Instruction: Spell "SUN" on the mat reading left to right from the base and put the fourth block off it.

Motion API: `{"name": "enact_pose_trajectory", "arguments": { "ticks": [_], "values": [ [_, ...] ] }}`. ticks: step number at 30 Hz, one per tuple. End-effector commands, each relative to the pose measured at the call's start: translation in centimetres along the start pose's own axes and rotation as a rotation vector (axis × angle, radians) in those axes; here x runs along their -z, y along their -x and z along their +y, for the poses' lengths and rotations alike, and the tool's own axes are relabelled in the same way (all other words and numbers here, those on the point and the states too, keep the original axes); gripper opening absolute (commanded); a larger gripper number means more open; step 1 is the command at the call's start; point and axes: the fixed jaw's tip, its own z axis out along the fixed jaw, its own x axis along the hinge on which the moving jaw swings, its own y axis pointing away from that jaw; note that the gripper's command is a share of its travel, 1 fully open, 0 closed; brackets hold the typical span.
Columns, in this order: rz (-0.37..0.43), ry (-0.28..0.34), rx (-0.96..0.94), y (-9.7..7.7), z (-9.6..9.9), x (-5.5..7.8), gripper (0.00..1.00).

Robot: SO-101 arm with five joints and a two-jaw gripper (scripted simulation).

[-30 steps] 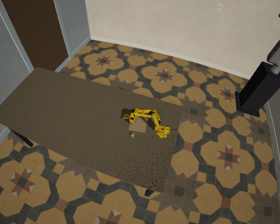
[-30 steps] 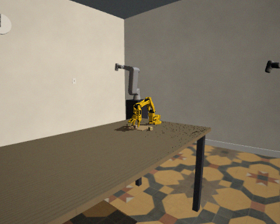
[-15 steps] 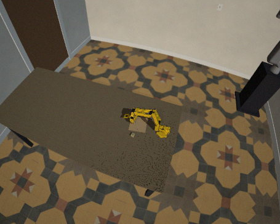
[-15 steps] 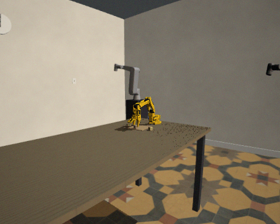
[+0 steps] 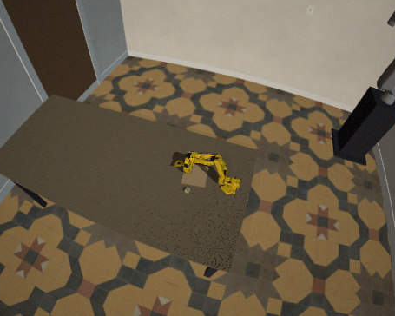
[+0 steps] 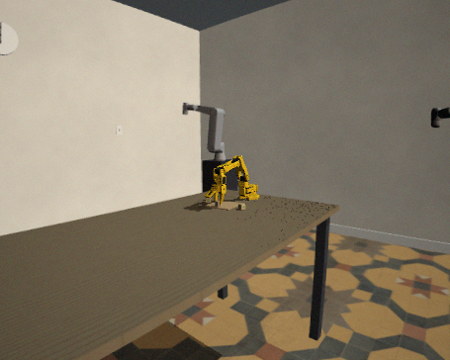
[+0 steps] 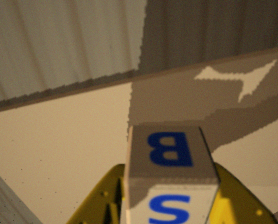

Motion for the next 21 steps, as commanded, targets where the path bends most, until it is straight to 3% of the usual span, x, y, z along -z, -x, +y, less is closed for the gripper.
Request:
{"name": "enact_pose_trajectory", "arguments": {
  "ticks": [1,7,15,21],
  "values": [
    [-0.091,0.007,0.000,1.05,-0.06,1.66,0.13],
    [-0.091,0.007,0.000,1.05,-0.06,1.66,0.12],
    [-0.091,0.007,0.000,1.05,-0.06,1.66,0.02],
    [-0.091,0.007,0.000,1.05,-0.06,1.66,0.00]
  ]
}}
